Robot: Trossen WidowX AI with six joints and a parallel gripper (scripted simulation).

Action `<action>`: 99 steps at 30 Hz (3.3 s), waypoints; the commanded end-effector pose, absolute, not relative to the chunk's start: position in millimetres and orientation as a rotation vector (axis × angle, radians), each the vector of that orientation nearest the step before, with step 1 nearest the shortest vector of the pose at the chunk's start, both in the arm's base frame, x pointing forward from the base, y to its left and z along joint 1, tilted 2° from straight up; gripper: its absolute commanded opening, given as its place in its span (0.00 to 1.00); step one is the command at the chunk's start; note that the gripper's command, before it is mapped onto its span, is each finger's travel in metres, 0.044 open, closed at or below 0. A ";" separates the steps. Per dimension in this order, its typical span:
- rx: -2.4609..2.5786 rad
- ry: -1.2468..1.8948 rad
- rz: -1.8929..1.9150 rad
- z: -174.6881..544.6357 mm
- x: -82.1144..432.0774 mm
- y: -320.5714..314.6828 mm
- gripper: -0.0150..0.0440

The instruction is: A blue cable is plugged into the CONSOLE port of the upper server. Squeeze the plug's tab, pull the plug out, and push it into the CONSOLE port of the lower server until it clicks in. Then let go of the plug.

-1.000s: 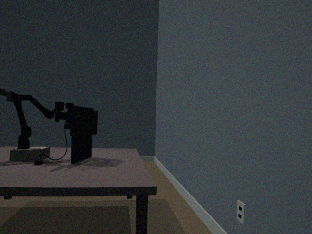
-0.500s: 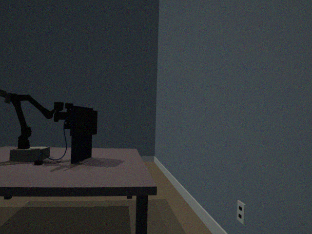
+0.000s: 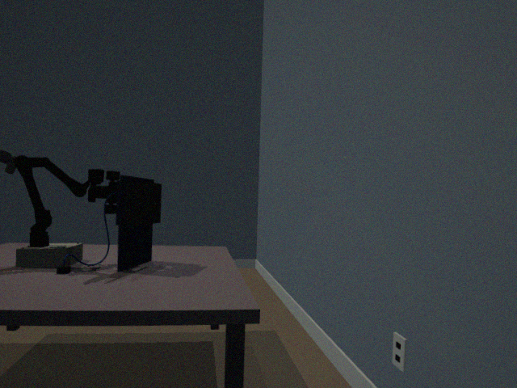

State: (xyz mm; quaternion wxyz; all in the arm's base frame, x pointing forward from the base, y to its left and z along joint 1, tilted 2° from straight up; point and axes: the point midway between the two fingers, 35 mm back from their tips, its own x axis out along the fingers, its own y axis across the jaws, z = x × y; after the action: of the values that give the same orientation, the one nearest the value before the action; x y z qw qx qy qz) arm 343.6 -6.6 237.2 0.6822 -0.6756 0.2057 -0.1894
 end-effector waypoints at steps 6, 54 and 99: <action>-1.507 0.457 -0.431 238.9 338.0 -4.5 0.25; -1.506 0.459 -0.429 219.0 323.4 8.2 0.25; -1.495 0.504 -0.480 150.9 328.4 4.0 0.25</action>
State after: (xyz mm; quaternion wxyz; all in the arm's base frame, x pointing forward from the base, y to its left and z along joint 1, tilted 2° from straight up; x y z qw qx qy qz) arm 325.2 3.9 148.1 0.6758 -0.6719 0.2237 -0.2045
